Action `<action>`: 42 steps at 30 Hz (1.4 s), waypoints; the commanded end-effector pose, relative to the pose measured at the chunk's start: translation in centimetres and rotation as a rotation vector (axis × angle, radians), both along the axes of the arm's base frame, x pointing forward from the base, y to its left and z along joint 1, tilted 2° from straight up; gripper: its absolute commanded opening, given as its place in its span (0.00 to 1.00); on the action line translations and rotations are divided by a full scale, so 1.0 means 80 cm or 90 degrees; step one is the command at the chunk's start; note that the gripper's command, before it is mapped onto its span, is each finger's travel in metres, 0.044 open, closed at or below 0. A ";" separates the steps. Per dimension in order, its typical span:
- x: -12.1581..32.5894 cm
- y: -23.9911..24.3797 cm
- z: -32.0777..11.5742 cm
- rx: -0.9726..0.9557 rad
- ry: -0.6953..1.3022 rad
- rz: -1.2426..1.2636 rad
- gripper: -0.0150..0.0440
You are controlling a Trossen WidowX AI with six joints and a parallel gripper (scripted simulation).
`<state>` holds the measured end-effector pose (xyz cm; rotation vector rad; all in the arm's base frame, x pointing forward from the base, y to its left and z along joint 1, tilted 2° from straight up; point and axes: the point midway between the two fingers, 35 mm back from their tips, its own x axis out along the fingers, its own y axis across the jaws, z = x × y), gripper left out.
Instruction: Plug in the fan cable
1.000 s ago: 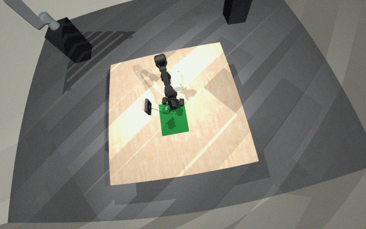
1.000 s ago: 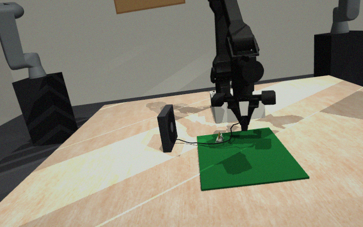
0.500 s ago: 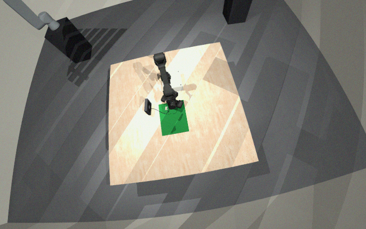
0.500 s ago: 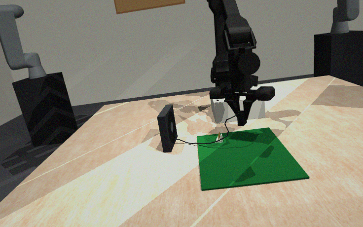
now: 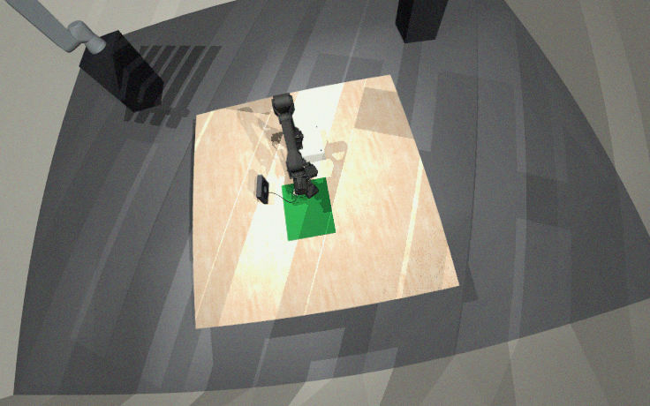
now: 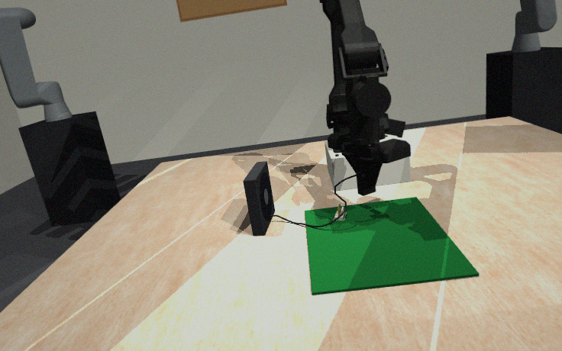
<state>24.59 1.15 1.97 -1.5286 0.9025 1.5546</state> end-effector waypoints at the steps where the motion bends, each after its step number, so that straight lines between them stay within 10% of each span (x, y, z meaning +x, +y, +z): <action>1: 0.000 -0.006 0.000 -0.003 0.004 -0.081 0.25; 42: -0.003 -0.055 -0.003 0.003 0.037 -0.988 0.25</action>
